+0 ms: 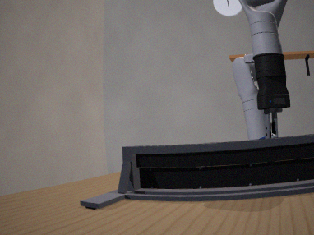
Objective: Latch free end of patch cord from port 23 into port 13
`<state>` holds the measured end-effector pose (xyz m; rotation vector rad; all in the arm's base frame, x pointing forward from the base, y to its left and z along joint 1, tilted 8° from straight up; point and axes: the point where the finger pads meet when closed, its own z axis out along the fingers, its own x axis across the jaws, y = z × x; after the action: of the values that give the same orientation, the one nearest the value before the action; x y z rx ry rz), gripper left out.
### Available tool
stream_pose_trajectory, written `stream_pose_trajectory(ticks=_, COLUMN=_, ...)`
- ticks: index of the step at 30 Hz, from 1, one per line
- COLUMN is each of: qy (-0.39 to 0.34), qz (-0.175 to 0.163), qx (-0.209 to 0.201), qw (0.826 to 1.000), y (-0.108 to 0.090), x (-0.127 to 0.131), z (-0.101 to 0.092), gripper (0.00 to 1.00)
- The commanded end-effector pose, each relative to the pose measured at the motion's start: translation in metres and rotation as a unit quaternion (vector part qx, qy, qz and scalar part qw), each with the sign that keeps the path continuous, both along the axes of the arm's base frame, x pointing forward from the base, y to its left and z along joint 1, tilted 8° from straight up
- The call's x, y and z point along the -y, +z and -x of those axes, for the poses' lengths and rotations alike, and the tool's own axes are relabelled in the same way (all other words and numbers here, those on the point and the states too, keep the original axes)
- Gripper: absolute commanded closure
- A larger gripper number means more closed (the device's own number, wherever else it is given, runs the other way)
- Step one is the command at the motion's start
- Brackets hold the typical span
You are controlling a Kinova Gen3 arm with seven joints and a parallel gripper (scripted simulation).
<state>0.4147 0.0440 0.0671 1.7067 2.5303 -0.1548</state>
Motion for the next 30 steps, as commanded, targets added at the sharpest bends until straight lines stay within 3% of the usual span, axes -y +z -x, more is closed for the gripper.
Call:
stream_pose_trajectory(ticks=1, qy=-0.016, qz=0.001, qx=0.003, qw=1.0, y=0.002, x=0.007, z=-0.005, gripper=1.0)
stream_pose_trajectory(ticks=30, qy=-0.136, qz=0.0, qx=0.019, qw=0.99, y=0.013, x=0.035, z=-0.028, gripper=1.0)
